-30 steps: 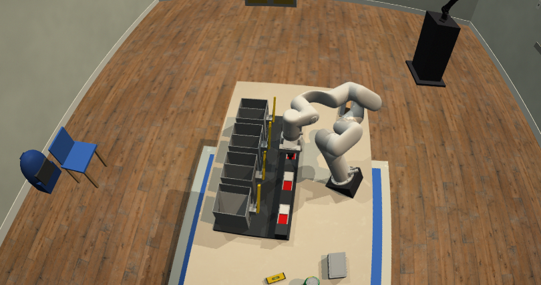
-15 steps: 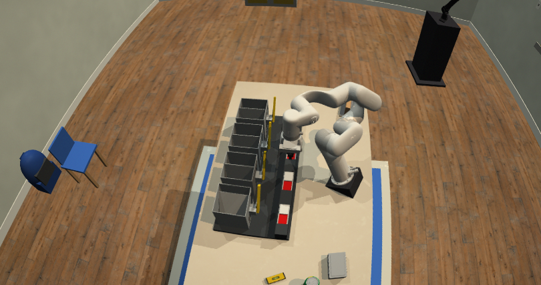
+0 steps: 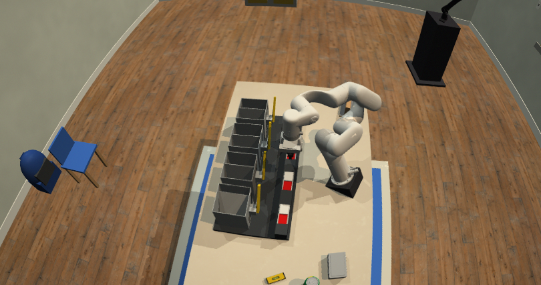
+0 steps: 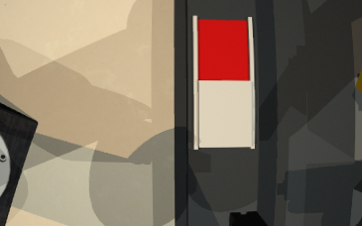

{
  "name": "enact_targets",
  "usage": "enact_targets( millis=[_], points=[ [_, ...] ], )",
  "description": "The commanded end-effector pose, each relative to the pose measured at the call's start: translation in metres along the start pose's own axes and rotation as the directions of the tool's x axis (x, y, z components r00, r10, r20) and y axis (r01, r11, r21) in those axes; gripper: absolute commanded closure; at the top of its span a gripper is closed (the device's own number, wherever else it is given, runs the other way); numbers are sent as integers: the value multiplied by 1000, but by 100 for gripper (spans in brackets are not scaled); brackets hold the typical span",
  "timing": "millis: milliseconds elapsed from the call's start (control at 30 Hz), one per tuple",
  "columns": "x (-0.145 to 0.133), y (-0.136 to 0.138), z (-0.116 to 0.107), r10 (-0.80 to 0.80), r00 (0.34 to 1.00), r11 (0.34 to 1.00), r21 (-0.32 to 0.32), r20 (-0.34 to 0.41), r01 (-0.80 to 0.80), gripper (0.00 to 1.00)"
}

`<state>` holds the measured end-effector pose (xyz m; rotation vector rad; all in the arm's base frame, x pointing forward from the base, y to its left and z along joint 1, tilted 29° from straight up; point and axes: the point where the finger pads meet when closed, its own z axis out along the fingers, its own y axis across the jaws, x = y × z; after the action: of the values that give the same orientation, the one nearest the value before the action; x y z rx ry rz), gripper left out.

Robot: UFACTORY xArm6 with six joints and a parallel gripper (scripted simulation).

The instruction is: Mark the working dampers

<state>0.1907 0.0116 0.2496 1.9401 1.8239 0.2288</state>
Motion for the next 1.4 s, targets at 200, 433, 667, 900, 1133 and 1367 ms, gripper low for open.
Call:
enact_targets(
  millis=[200, 433, 667, 900, 1133, 1367],
  points=[
    [3, 1, -1, 1, 1000, 1000, -1, -2, -1, 100],
    [55, 2, -1, 1, 1000, 1000, -2, -2, -1, 100],
    [114, 1, -1, 1, 1000, 1000, -2, -1, -1, 100],
    [175, 1, -2, 1, 1000, 1000, -2, -1, -1, 100],
    [204, 1, -1, 1, 1000, 1000, -2, -1, -1, 100],
    [205, 1, -1, 1, 1000, 1000, -2, -1, -1, 100]
  ],
)
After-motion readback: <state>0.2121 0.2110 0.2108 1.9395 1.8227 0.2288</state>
